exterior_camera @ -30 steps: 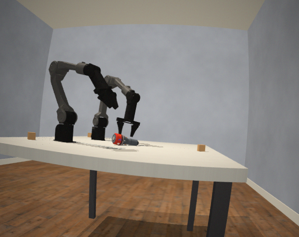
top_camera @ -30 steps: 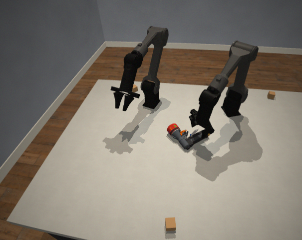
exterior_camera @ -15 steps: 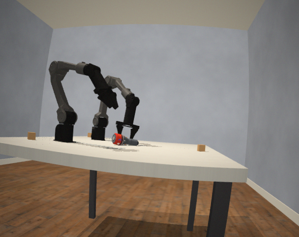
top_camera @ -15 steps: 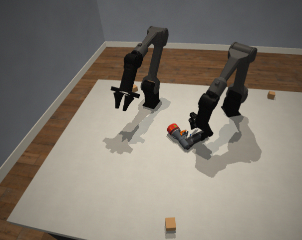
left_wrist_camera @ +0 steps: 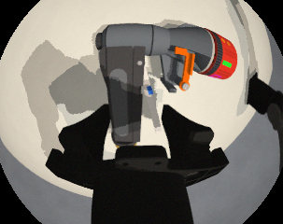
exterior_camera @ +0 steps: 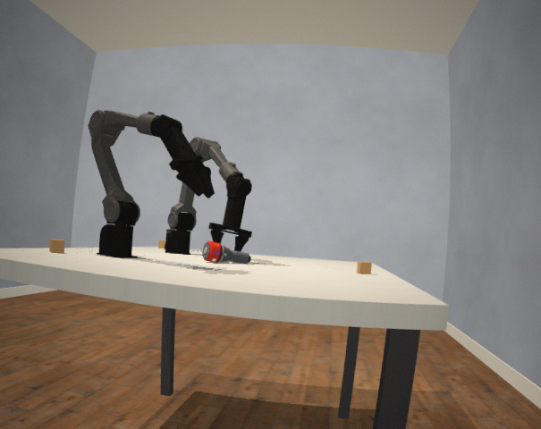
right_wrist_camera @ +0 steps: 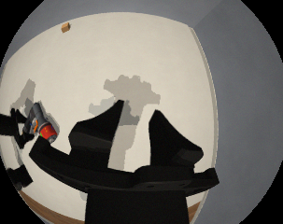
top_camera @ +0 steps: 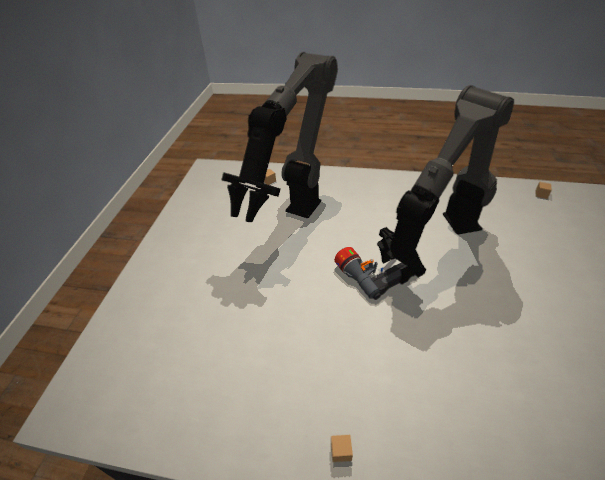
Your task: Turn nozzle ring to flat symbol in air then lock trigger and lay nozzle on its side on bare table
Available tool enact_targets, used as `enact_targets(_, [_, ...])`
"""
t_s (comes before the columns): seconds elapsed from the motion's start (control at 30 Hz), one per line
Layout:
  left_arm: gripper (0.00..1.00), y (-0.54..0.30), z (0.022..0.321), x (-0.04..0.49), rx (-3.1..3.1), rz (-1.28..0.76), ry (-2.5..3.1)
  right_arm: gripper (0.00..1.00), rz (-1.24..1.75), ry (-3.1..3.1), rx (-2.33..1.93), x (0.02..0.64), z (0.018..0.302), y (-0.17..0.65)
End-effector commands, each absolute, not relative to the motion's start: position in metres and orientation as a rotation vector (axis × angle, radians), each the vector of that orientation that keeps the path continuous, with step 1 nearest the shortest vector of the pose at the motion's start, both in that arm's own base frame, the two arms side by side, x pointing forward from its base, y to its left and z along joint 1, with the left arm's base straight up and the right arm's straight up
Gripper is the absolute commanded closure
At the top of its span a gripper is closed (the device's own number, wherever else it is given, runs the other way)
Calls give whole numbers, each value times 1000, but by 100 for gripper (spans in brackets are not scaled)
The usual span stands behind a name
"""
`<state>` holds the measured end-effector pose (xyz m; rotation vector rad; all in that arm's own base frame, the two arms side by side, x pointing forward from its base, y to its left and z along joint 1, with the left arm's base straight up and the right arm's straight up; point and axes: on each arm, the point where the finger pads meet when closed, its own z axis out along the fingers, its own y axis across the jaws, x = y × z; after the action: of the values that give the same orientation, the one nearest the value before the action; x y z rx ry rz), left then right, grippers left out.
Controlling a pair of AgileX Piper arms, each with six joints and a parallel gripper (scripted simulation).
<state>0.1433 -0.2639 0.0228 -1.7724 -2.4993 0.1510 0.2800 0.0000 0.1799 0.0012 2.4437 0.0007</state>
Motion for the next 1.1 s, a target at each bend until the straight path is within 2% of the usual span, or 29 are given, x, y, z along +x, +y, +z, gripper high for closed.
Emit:
enact_targets(0.0, [52, -263, 22, 143, -1771, 150, -2497, 50, 1, 2440, 2, 280, 181, 0])
enact_targets(0.6, [52, -264, 23, 143, -1773, 152, -2499, 50, 1, 2440, 2, 280, 181, 0])
enact_targets(1.07, [52, -264, 44, 144, -1773, 153, -2502, 50, 1, 2440, 2, 280, 181, 0])
